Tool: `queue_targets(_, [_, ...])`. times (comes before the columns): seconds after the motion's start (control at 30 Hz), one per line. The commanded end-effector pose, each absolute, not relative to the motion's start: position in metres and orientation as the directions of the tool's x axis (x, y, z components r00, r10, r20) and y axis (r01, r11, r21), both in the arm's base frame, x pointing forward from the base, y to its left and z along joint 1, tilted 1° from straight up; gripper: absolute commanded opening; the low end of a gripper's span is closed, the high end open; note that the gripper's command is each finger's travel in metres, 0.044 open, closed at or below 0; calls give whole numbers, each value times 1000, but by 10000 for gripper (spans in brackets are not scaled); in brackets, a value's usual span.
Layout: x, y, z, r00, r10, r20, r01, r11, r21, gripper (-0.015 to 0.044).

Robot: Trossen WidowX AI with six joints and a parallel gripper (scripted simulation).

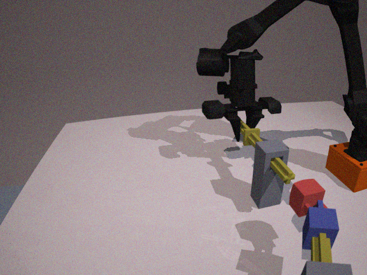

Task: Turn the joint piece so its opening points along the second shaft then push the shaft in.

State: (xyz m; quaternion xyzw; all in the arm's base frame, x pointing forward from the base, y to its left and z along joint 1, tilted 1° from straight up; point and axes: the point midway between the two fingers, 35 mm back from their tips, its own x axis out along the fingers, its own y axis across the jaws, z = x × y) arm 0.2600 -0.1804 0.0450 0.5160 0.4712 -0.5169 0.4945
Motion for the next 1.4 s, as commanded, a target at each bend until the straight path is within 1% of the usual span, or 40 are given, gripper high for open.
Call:
queue_targets(0.0, [260, -173, 44, 24, -26, -999, 997, -71, 26, 0])
queue_targets(1.37, [265, -112, 42, 25, -21, -999, 997, -72, 27, 0])
